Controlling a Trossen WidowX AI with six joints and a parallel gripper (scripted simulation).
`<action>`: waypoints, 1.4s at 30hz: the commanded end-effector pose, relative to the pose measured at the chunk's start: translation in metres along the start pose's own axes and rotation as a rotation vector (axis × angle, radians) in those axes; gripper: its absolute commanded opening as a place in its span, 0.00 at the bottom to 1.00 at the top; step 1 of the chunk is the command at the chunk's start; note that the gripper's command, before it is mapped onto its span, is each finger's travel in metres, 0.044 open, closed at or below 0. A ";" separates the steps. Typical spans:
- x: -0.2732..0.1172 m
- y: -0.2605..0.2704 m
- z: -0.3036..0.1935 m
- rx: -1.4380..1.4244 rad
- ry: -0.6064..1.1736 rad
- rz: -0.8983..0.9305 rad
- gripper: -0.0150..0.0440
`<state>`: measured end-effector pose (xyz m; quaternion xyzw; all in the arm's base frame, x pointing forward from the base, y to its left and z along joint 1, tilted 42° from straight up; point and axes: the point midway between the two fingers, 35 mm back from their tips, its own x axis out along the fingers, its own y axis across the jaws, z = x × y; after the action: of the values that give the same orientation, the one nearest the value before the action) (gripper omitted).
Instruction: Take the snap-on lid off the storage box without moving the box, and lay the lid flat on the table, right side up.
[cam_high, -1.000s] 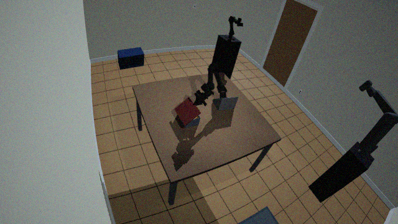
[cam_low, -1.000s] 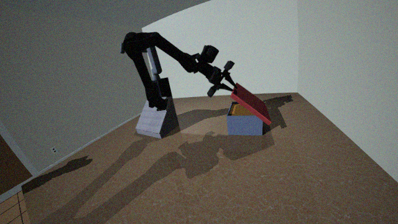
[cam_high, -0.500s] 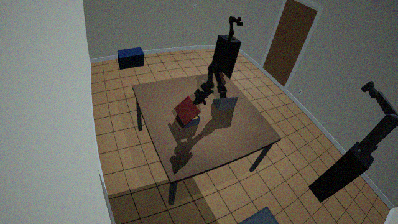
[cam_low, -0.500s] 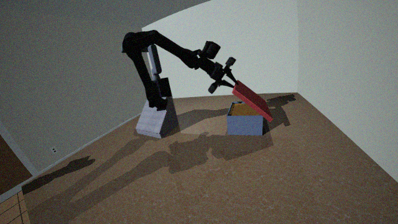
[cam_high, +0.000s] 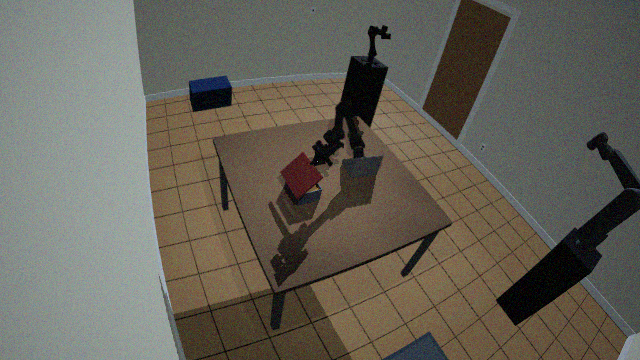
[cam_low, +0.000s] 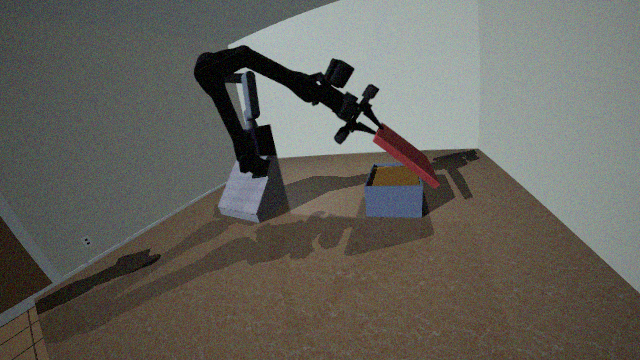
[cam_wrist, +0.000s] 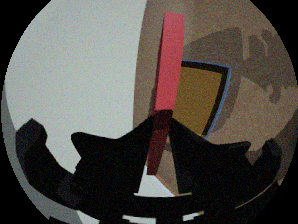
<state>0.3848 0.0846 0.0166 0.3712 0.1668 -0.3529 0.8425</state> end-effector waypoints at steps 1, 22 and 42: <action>-0.007 0.014 0.001 0.019 -0.003 0.021 0.25; -0.015 0.020 0.002 0.019 -0.002 0.020 0.25; -0.017 0.012 0.043 0.017 -0.004 0.020 0.25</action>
<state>0.3835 0.0694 0.0541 0.3774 0.1574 -0.3522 0.8419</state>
